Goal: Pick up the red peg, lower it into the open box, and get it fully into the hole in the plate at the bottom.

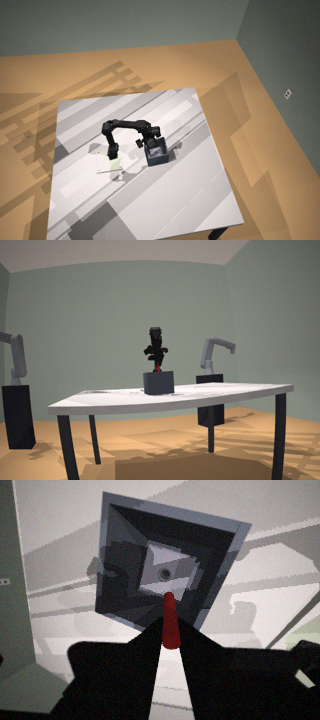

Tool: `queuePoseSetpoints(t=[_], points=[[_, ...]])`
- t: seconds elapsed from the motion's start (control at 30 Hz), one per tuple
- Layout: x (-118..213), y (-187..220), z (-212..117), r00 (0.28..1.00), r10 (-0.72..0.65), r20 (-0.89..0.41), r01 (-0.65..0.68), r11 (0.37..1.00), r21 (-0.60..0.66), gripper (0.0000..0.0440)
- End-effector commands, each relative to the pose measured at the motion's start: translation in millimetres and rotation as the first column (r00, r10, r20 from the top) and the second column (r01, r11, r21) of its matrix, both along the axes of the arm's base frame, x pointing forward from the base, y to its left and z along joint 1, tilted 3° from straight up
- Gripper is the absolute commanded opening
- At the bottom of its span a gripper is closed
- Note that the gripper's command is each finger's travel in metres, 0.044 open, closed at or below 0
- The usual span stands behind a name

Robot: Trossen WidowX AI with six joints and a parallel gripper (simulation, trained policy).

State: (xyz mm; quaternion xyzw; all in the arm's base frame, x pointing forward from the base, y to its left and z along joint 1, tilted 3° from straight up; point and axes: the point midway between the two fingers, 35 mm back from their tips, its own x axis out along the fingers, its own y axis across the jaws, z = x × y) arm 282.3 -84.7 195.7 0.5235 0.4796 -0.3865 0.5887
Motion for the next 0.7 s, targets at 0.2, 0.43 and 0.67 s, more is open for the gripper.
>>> queuePoseSetpoints(t=[0.2, 0.43, 0.67], points=[[9, -15, -25, 0.999, 0.015, -0.032, -0.014, 1.0, 0.018, 0.0], [18, -19, -45, 0.998, 0.039, -0.043, -0.037, 0.998, 0.042, 0.0], [28, -19, -65, 0.996, 0.074, -0.048, -0.071, 0.995, 0.063, 0.0]])
